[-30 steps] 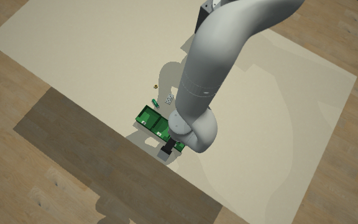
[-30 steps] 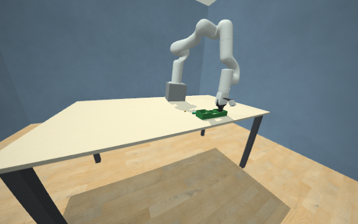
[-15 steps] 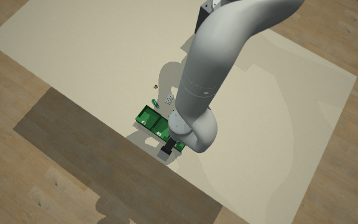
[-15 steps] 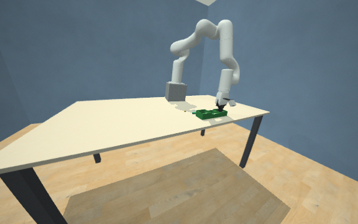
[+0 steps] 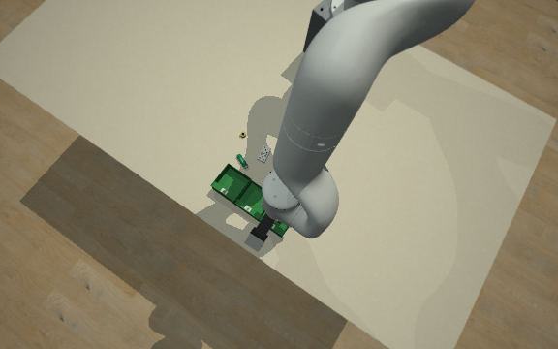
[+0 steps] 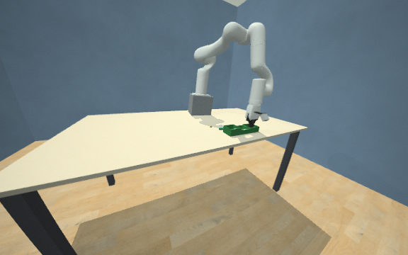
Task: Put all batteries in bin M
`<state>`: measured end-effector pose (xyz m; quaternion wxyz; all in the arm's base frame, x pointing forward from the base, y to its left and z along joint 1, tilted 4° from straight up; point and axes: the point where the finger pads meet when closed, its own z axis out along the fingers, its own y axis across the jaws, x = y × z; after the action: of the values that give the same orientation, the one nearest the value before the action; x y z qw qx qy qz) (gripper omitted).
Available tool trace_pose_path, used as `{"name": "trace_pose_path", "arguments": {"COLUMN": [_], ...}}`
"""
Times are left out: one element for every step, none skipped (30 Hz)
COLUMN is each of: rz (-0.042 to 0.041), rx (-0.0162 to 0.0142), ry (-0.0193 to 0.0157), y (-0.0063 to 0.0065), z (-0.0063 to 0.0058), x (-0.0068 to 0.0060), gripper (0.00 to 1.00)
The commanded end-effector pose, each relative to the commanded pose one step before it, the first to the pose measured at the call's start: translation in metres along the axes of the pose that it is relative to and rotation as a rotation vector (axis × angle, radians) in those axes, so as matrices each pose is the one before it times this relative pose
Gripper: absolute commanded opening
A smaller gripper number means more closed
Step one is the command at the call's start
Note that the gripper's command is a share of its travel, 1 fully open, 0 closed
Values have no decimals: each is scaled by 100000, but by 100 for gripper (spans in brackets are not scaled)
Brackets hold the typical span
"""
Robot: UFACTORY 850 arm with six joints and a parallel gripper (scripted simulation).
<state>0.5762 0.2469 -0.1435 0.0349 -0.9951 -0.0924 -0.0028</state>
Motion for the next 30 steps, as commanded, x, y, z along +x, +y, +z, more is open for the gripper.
{"name": "trace_pose_path", "arguments": {"rz": [-4, 0, 0, 0, 0, 0, 0, 0, 0, 0, 0, 0, 0, 0, 0, 0, 0, 0, 0, 0, 0, 0, 0, 0, 0, 0, 0, 0, 0, 0], "rx": [41, 0, 0, 0, 0, 0, 0, 0, 0, 0, 0, 0, 0, 3, 2, 2, -4, 0, 0, 0, 0, 0, 0, 0, 0, 0, 0, 0, 0, 0], "ry": [204, 0, 0, 0, 0, 0, 0, 0, 0, 0, 0, 0, 0, -5, 0, 0, 0, 0, 0, 0, 0, 0, 0, 0, 0, 0, 0, 0, 0, 0], "y": [-24, 0, 0, 0, 0, 0, 0, 0, 0, 0, 0, 0, 0, 1, 0, 0, -1, 0, 0, 0, 0, 0, 0, 0, 0, 0, 0, 0, 0, 0], "z": [-90, 0, 0, 0, 0, 0, 0, 0, 0, 0, 0, 0, 0, -125, -130, -130, -142, -133, -133, -133, -133, -133, -133, 0, 0, -134, -133, -133, -133, -133], "x": [116, 0, 0, 0, 0, 0, 0, 0, 0, 0, 0, 0, 0, -1, 1, 1, -2, 0, 0, 0, 0, 0, 0, 0, 0, 0, 0, 0, 0, 0], "gripper": [7, 7, 7, 7, 7, 7, 7, 7, 7, 7, 7, 7, 7, 7, 7, 7, 7, 7, 7, 7, 7, 7, 7, 7, 7, 7, 7, 7, 7, 7]}}
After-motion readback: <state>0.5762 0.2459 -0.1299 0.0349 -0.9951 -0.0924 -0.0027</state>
